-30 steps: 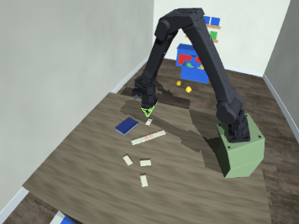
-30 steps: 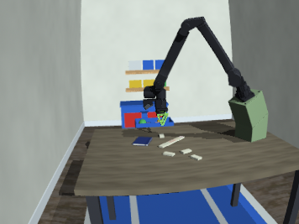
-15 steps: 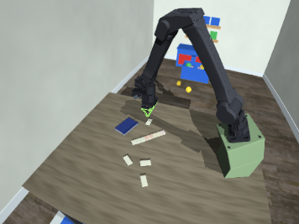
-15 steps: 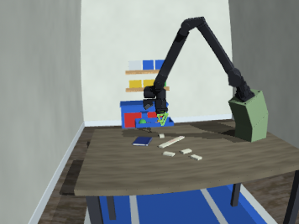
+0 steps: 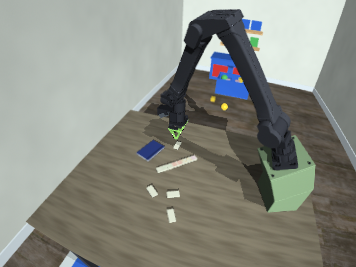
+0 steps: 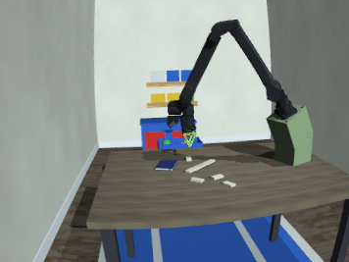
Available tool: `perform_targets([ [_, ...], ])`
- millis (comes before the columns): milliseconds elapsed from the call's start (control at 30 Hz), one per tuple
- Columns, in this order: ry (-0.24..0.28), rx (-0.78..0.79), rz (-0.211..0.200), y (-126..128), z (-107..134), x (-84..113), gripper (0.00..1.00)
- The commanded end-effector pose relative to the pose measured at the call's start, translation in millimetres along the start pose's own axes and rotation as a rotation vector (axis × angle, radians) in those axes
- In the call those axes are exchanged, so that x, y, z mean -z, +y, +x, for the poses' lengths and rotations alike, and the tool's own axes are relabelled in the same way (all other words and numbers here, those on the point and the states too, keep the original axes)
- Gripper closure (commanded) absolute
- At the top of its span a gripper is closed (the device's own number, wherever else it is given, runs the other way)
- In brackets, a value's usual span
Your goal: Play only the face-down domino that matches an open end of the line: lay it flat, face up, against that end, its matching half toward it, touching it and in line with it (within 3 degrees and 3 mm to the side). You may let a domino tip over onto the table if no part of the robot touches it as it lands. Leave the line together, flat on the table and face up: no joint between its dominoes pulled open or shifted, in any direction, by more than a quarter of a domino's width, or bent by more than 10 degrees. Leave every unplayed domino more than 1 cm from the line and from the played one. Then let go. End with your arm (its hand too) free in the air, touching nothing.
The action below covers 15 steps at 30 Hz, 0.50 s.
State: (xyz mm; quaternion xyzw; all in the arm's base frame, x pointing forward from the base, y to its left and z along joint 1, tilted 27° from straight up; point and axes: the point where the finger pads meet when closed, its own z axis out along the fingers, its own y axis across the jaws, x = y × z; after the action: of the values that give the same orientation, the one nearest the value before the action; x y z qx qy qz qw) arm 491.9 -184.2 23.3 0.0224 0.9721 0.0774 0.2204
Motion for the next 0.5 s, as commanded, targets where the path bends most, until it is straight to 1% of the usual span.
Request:
perform_targets([
  [0, -0.037, -0.002, 0.02, -9.2, -16.9, 14.2, 0.3],
  [133, -0.056, -0.005, 0.031, -14.7, -26.0, 21.5, 0.3],
  [367, -0.056, -0.005, 0.031, -14.7, -26.0, 21.5, 0.3],
  [400, -0.014, -0.001, 0.008, -3.3, -5.5, 5.5, 0.3],
  [467, -0.024, -0.003, 0.013, -6.0, -10.4, 9.4, 0.3],
])
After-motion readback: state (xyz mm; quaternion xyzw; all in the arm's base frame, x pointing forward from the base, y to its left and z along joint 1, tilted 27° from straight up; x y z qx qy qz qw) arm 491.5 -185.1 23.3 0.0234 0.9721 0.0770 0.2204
